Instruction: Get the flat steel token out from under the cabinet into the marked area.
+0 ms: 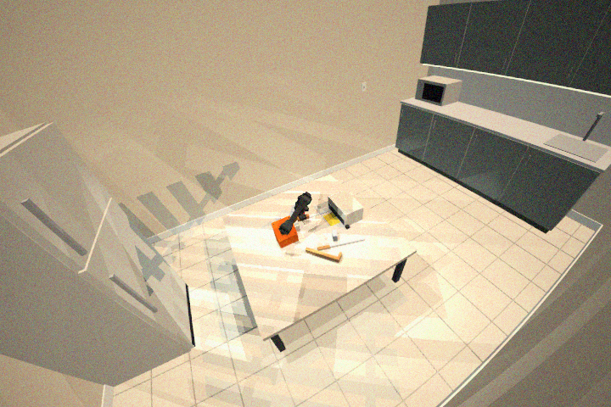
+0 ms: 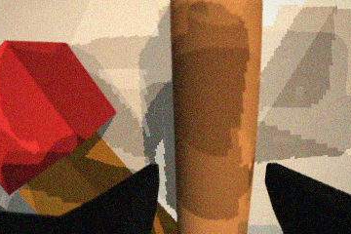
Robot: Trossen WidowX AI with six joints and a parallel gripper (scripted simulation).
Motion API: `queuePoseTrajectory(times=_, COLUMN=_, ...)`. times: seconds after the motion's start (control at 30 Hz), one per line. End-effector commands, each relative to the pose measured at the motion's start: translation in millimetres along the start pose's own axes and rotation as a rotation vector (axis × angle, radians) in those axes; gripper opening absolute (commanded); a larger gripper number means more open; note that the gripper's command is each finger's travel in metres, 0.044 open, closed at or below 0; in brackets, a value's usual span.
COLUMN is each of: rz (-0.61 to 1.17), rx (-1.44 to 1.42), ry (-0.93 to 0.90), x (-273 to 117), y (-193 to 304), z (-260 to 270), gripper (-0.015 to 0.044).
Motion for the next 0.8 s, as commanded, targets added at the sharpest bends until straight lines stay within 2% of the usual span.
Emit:
queuePoseTrajectory(times=0.0, rz=-0.001, rx=0.0, ry=-0.005, x=1.2, y=0.1, z=-0.5, gripper=0.027)
queuePoseTrajectory(times=0.57, rz=-0.001, rx=-0.005, ry=-0.005, x=5.2, y=1.6, z=0.7, gripper=0.027)
queuePoseTrajectory(times=0.77, rz=-0.005, rx=-0.001, ry=-0.005, x=2.3, y=0.6, z=-0.1, gripper=0.0229)
Point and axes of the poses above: the point midway between the two fingers, 35 mm back from their tips, its own x axis out along the fingers, its own z axis across the jaws, y = z × x, the point moved 9 cm from there along -x, back along the fingers, and after that the axes turned 12 degrees about -x, right-handed, at the moved point
